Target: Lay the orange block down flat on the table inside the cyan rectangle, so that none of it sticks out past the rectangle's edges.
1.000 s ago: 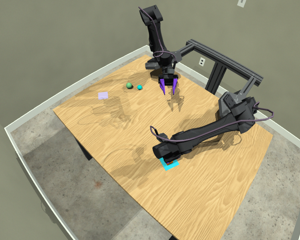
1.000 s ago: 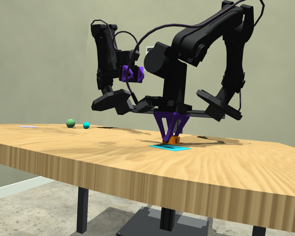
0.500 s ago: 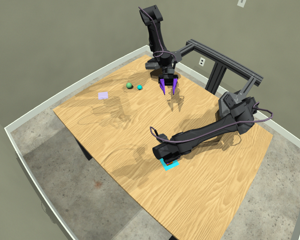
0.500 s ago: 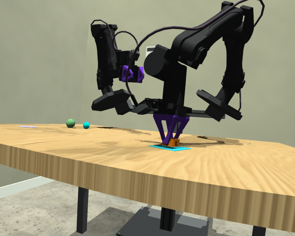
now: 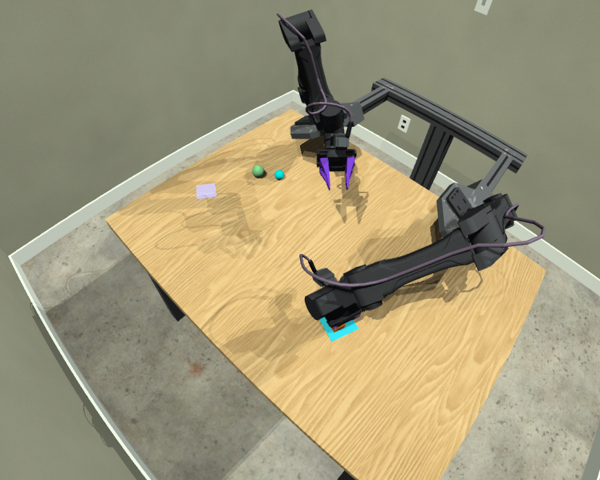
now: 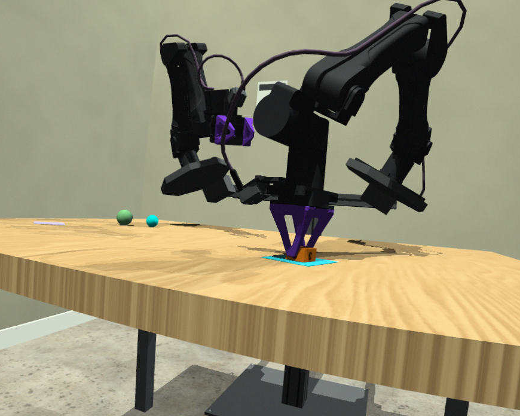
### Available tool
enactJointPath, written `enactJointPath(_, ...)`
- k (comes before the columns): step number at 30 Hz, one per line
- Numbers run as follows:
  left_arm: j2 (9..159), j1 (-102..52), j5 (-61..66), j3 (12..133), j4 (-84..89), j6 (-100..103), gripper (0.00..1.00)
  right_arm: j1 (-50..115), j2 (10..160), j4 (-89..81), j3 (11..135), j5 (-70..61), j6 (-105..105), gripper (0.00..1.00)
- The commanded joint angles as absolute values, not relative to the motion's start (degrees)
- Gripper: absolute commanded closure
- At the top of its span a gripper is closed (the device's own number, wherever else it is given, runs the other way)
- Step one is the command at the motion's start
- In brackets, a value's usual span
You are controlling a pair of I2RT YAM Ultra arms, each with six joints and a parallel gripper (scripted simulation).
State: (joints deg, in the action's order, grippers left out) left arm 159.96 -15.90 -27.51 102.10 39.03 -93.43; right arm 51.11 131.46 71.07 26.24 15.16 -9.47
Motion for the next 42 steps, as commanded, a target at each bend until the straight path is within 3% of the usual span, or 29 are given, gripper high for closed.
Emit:
enactJointPath(1, 159.6, -17.0, -27.3, 101.6, 40.7, -92.8, 0.73, 51.2, 131.3, 71.6, 26.6, 14.9, -9.7, 0.54)
enactJointPath(3, 159.6, -17.0, -27.3, 101.6, 40.7, -92.8, 0.73, 51.2, 131.3, 71.6, 26.6, 14.9, -9.7, 0.54)
enactJointPath(4, 159.6, -17.0, -27.3, 101.6, 40.7, -92.8, 0.62, 51.2, 131.3, 71.6, 26.6, 14.9, -9.7, 0.54)
enactJointPath(6, 159.6, -17.0, -27.3, 101.6, 40.7, -92.8, 0.62, 51.2, 131.3, 71.6, 26.6, 14.9, -9.7, 0.54)
enactJointPath(7, 159.6, -17.0, -27.3, 101.6, 40.7, -92.8, 0.57, 51.2, 131.3, 71.6, 26.6, 14.9, -9.7, 0.54)
enactJointPath(8, 159.5, -17.1, -27.1, 101.9, 41.1, -92.8, 0.46, 51.2, 131.3, 71.6, 26.6, 14.9, -9.7, 0.54)
enactJointPath(9, 158.8, -17.2, -26.8, 101.9, 41.3, -92.8, 0.45, 51.2, 131.3, 71.6, 26.6, 14.9, -9.7, 0.54)
enactJointPath(26, 153.2, -18.3, -26.4, 98.7, 41.3, -91.8, 0.45, 51.2, 131.3, 71.6, 26.6, 14.9, -9.7, 0.54)
enactJointPath(30, 151.8, -19.0, -26.2, 99.8, 43.4, -91.1, 0.00, 51.2, 131.3, 71.6, 26.6, 14.9, -9.7, 0.54)
enactJointPath(42, 153.4, -19.7, -26.9, 104.9, 50.8, -89.9, 0.00, 51.2, 131.3, 71.6, 26.6, 14.9, -9.7, 0.54)
